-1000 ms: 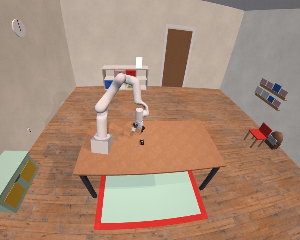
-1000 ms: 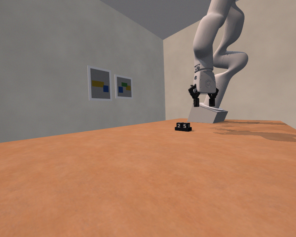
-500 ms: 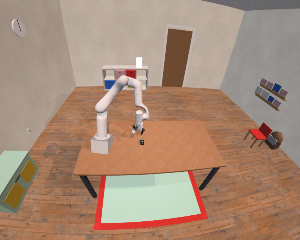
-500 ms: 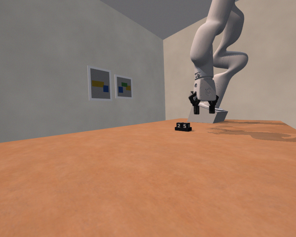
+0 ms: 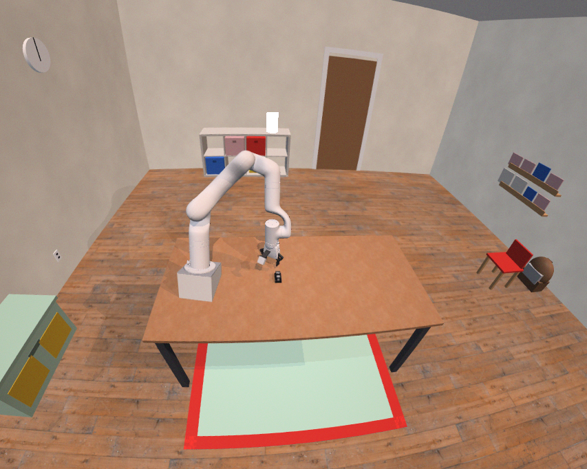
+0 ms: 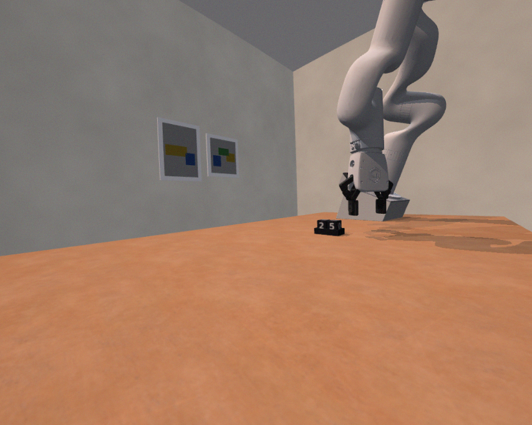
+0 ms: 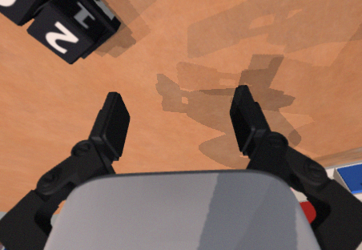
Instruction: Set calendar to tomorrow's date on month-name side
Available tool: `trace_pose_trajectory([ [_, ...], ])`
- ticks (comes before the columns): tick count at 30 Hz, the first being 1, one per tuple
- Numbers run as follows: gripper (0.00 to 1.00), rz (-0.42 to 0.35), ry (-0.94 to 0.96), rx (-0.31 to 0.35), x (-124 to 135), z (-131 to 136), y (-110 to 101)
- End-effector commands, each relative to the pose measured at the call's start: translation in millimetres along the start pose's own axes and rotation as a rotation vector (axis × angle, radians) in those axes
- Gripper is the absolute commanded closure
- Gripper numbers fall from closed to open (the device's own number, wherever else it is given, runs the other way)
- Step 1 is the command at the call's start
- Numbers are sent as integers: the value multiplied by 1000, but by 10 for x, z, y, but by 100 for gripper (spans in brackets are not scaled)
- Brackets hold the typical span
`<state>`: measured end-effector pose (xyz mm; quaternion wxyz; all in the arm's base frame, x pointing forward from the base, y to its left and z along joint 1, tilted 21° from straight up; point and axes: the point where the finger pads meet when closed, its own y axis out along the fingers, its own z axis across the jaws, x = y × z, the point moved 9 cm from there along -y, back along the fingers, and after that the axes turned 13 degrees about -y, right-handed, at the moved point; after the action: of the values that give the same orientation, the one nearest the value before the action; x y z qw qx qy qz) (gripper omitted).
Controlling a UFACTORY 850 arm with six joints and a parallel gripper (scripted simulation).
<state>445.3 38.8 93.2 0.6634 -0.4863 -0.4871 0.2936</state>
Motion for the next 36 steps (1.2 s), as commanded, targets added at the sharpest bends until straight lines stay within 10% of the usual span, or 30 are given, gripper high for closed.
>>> trace_pose_trajectory([
  [1,0,0,0,-1,1,-4,36],
  [36,0,0,0,-1,2,-4,329],
])
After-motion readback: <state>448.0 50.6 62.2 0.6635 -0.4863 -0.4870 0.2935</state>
